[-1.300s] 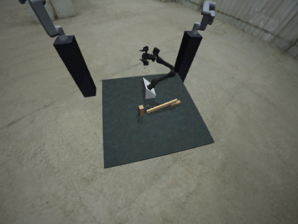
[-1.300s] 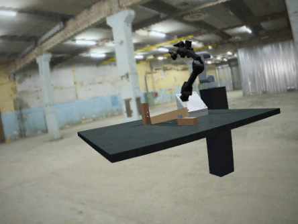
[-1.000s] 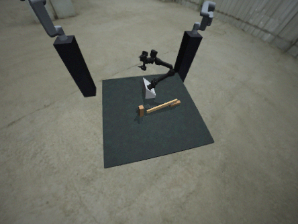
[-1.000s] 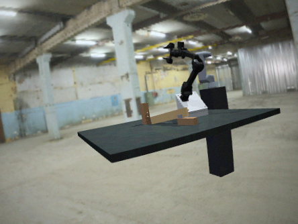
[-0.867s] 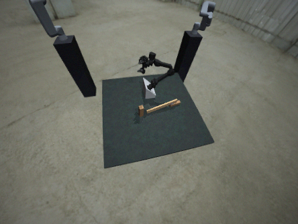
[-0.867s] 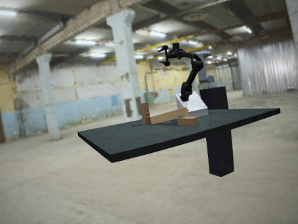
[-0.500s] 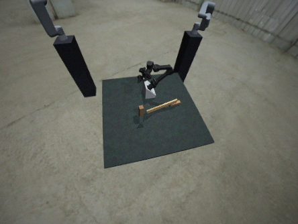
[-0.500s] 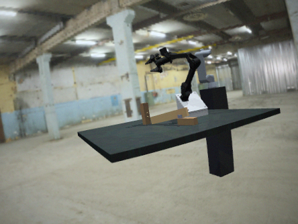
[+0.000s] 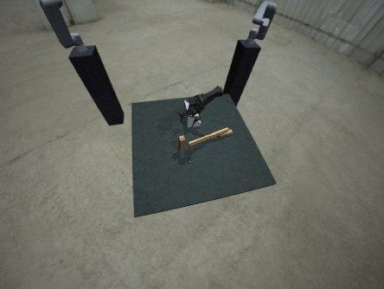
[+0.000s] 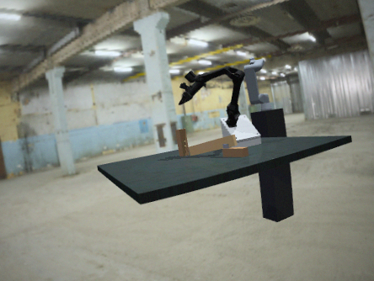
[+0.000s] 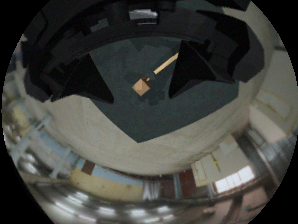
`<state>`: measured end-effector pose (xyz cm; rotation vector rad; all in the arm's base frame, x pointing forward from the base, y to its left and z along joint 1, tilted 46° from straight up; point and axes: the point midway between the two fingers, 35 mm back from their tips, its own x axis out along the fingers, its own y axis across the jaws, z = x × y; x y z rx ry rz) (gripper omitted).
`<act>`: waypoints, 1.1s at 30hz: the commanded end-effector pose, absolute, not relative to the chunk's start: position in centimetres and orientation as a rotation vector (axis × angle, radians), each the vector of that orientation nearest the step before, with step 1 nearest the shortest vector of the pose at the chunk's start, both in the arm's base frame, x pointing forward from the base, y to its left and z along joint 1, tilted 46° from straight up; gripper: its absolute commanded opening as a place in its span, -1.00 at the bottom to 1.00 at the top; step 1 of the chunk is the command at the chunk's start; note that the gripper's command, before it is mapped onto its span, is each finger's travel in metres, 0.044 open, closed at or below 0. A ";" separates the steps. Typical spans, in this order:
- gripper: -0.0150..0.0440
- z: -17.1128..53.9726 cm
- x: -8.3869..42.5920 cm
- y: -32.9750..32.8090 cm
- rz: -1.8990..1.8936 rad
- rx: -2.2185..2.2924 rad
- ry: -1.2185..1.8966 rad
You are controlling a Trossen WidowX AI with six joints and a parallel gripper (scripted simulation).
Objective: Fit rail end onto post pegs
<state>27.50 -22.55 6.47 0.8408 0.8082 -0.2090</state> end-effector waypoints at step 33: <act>1.00 -2.0 28.0 2.7 1.535 -0.745 0.460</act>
